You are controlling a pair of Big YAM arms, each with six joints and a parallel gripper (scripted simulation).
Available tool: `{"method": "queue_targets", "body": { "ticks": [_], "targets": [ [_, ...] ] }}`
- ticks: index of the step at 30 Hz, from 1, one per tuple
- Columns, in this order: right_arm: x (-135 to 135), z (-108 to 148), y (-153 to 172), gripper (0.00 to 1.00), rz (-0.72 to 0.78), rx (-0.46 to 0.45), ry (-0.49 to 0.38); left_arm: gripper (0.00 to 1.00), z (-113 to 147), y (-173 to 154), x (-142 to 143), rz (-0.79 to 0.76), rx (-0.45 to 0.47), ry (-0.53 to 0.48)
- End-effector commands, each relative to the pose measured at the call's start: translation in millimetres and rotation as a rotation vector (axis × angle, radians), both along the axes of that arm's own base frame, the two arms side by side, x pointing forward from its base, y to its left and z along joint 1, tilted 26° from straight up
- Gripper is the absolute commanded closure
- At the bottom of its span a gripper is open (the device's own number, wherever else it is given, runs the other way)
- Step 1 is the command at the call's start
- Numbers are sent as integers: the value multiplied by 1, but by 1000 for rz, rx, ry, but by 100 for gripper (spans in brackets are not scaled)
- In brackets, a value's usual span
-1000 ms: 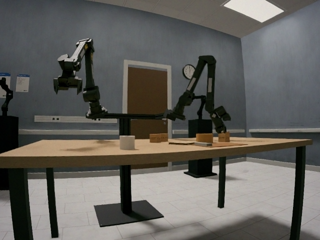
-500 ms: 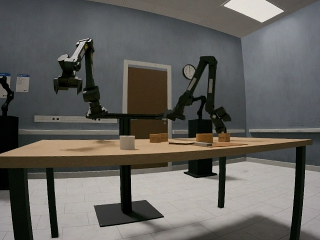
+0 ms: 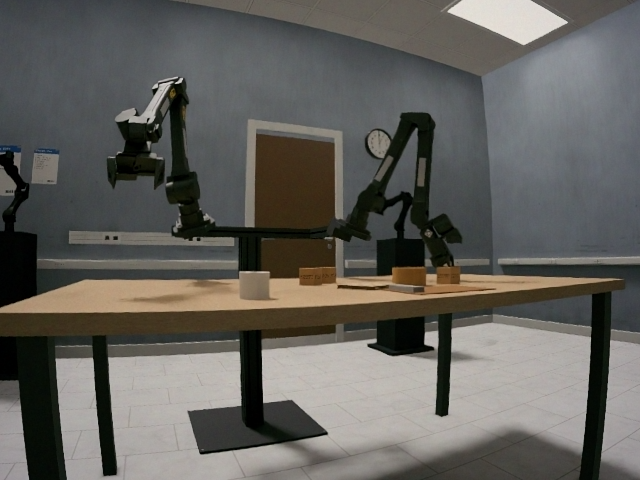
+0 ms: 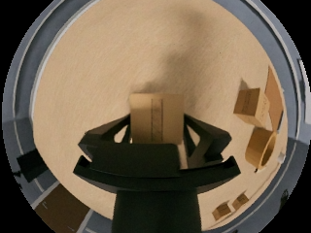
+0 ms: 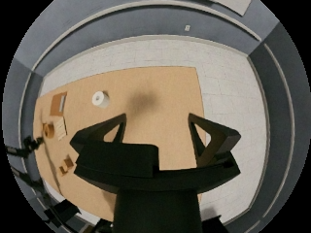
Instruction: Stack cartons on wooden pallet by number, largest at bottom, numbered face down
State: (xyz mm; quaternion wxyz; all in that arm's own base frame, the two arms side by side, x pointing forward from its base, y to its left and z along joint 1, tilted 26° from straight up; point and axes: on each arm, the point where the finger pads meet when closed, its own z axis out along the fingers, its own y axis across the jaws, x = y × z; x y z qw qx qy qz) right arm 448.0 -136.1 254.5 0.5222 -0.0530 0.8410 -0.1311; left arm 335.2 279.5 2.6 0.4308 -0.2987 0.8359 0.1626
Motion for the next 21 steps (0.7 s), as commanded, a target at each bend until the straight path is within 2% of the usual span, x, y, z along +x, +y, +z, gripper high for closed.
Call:
{"method": "queue_targets", "body": {
  "ticks": [1, 6, 18, 20, 21],
  "targets": [
    [5, 13, -2, 0, 2, -16, -20, 21, 4, -4, -3, 5, -7, -5],
    [5, 13, -2, 0, 2, -16, -20, 21, -5, -11, -12, -1, -21, 21],
    [5, 13, -2, 0, 2, -16, -20, 21, 8, -20, -24, 0, -14, 15],
    [5, 13, -2, 0, 2, -16, -20, 0, 9, -21, -28, 2, -19, 13],
    [5, 13, -2, 0, 2, -16, -20, 0, 10, -22, -29, 2, -19, 13]
  ]
}}
